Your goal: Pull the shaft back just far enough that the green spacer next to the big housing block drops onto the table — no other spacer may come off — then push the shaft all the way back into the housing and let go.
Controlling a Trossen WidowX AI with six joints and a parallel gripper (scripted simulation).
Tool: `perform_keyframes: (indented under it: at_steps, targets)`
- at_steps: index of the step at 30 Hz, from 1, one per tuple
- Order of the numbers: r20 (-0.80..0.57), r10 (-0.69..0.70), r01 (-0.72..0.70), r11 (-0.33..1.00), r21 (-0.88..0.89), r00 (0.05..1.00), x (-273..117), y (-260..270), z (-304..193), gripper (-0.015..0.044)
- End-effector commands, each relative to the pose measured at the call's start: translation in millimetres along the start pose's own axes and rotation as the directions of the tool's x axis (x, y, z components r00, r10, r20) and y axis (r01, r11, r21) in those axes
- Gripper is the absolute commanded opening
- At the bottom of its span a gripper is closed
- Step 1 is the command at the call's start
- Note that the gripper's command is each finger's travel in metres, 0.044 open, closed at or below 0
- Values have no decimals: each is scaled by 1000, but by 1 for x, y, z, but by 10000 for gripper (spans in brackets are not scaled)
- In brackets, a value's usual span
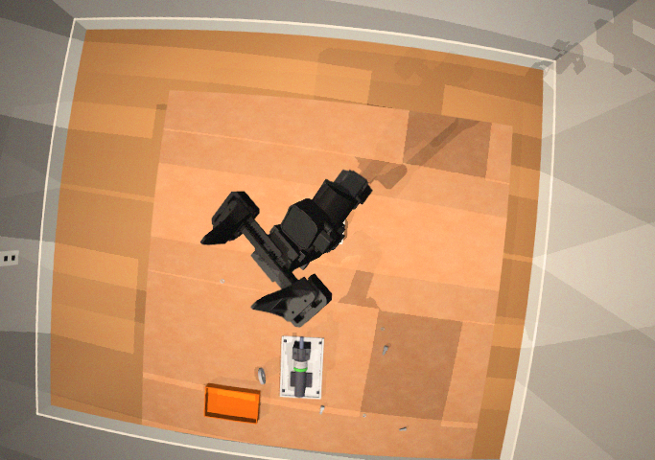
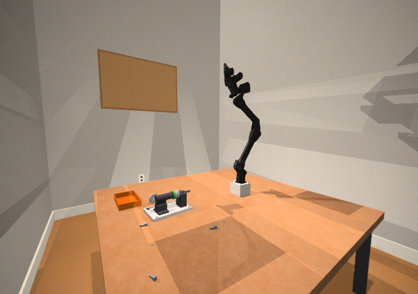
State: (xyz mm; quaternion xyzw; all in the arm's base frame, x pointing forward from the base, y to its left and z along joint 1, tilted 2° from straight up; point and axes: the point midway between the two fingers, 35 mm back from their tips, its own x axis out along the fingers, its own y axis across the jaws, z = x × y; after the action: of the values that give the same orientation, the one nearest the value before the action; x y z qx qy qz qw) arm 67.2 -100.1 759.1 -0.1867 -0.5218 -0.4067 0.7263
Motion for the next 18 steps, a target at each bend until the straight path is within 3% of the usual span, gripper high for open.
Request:
perform_keyframes:
  at_steps: [1, 8, 18]
  targets:
    - [-123, 41, -42, 999, -4, 992, 3, 14, -51, 440]
    - [-384, 168, -172, 985, 23, 908, -13, 59, -162, 440]
    - [-685, 273, -348, 937, 31, 676, -74, 108, -297, 440]
